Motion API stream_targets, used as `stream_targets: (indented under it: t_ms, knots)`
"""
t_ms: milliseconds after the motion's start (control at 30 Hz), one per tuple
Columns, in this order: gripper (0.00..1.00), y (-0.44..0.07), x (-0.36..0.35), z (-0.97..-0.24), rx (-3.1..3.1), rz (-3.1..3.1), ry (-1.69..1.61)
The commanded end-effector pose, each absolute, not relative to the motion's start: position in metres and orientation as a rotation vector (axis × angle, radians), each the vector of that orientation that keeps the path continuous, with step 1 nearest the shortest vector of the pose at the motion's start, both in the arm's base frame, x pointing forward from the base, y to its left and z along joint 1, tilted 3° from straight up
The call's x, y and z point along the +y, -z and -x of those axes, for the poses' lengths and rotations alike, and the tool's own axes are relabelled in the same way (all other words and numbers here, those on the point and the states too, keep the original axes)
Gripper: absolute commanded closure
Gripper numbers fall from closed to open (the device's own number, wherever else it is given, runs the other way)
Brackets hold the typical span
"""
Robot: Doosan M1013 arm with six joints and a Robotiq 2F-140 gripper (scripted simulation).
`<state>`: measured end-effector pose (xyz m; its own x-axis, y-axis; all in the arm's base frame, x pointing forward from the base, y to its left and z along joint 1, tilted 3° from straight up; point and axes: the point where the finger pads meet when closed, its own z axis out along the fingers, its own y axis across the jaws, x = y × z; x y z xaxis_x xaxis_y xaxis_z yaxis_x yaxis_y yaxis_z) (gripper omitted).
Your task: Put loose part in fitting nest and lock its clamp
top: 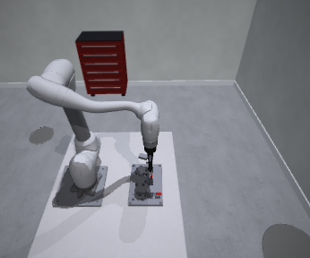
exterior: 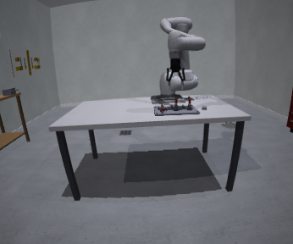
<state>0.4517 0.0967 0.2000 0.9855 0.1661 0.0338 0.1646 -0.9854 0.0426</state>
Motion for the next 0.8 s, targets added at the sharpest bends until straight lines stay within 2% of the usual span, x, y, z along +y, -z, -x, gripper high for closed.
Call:
stream_targets:
  t_ms: [0, 467, 767]
  knots:
    - [0.38, -0.206, 0.097, -0.451, 0.258, -3.091, -0.058]
    - [0.38, -0.207, 0.102, -0.449, 0.258, -3.091, -0.058]
    - [0.38, -0.206, 0.131, -0.436, 0.258, -3.091, -0.058]
